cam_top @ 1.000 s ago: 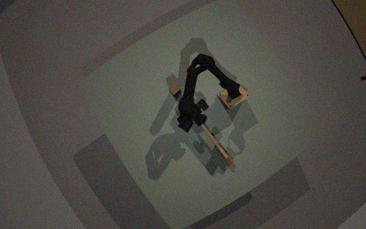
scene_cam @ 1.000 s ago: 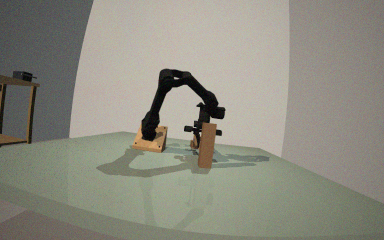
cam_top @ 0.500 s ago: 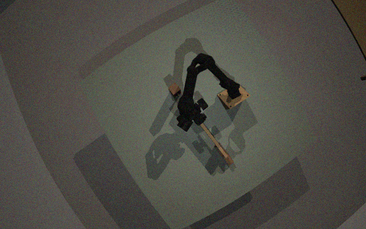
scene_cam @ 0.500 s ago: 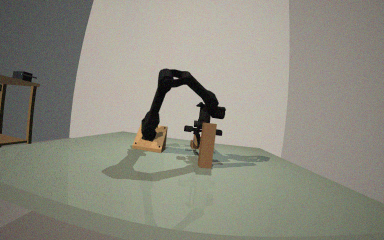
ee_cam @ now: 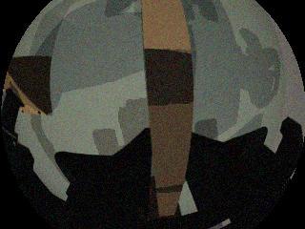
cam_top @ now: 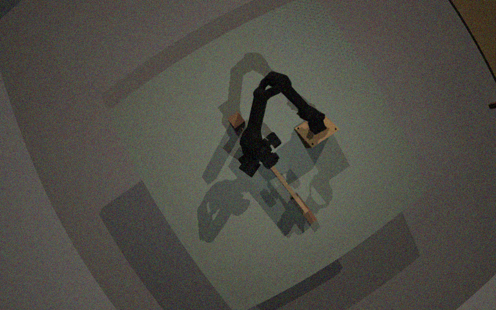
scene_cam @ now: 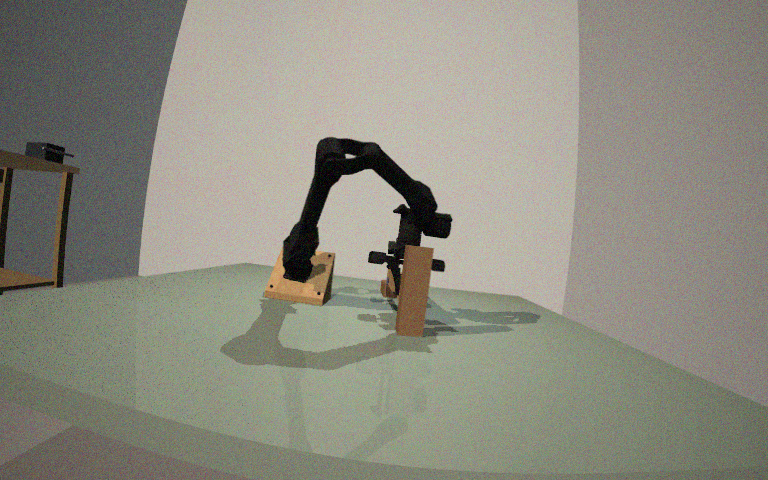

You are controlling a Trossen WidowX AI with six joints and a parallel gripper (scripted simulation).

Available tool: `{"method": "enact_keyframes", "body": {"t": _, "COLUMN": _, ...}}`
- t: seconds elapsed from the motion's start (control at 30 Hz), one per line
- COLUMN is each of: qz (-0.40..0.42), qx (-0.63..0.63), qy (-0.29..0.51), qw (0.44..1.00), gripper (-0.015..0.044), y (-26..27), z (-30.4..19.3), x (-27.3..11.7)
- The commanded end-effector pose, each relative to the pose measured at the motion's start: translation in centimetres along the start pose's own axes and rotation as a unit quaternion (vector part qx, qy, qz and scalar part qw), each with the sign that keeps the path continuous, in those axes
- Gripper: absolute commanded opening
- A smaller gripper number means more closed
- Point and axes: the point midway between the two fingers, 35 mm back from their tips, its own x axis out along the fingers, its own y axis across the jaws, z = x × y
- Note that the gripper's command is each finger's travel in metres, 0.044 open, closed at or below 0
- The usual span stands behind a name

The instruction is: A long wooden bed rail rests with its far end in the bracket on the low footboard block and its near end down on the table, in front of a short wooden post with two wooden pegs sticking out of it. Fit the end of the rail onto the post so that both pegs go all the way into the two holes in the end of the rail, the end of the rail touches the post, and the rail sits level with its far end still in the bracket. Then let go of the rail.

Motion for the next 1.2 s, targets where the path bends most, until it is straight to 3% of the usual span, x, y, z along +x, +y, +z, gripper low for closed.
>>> {"method": "enact_keyframes", "body": {"t": 0.0, "qz": -0.006, "qx": 0.001, "qy": -0.002, "qw": 1.000, "gripper": 0.0000, "y": -0.1, "z": -0.3, "x": -0.3}}
{"method": "enact_keyframes", "body": {"t": 1.17, "qz": -0.006, "qx": 0.001, "qy": -0.001, "qw": 1.000, "gripper": 0.0000, "y": -0.1, "z": -1.4, "x": -0.4}}
